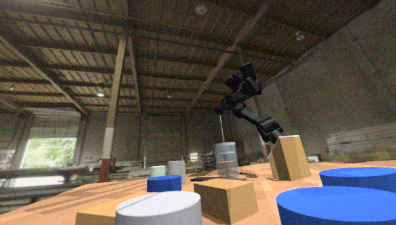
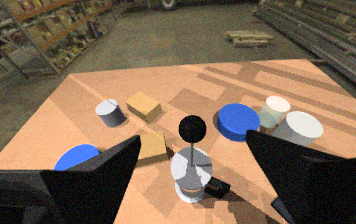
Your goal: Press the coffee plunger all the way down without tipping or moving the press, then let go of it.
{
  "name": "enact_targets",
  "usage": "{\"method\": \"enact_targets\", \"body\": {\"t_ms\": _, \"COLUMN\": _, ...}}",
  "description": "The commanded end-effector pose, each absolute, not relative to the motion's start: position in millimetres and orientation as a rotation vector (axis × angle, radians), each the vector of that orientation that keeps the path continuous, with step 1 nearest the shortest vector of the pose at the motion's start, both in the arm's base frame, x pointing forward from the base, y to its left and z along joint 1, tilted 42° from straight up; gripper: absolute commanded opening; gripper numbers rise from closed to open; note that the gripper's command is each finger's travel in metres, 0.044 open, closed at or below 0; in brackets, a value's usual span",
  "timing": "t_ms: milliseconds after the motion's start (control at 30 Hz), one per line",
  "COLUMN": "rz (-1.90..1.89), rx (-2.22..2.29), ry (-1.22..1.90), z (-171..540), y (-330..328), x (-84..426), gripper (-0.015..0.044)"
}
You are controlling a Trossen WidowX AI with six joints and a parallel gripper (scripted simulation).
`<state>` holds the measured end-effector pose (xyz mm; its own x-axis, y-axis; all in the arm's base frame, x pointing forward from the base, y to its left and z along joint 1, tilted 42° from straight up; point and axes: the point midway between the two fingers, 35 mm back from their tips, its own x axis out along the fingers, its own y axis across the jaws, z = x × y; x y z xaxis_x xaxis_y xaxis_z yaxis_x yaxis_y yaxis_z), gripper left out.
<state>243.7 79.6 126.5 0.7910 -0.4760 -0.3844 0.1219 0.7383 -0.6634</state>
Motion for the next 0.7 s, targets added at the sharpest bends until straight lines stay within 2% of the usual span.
{"method": "enact_targets", "body": {"t_ms": 0, "rz": -0.348, "rx": -0.667, "ry": 0.582, "z": 122, "y": 75, "x": 247, "gripper": 0.0440}}
{"method": "enact_targets", "body": {"t_ms": 667, "rz": -0.350, "rx": -0.671, "ry": 0.572, "z": 113, "y": 60, "x": 270, "gripper": 0.0440}}
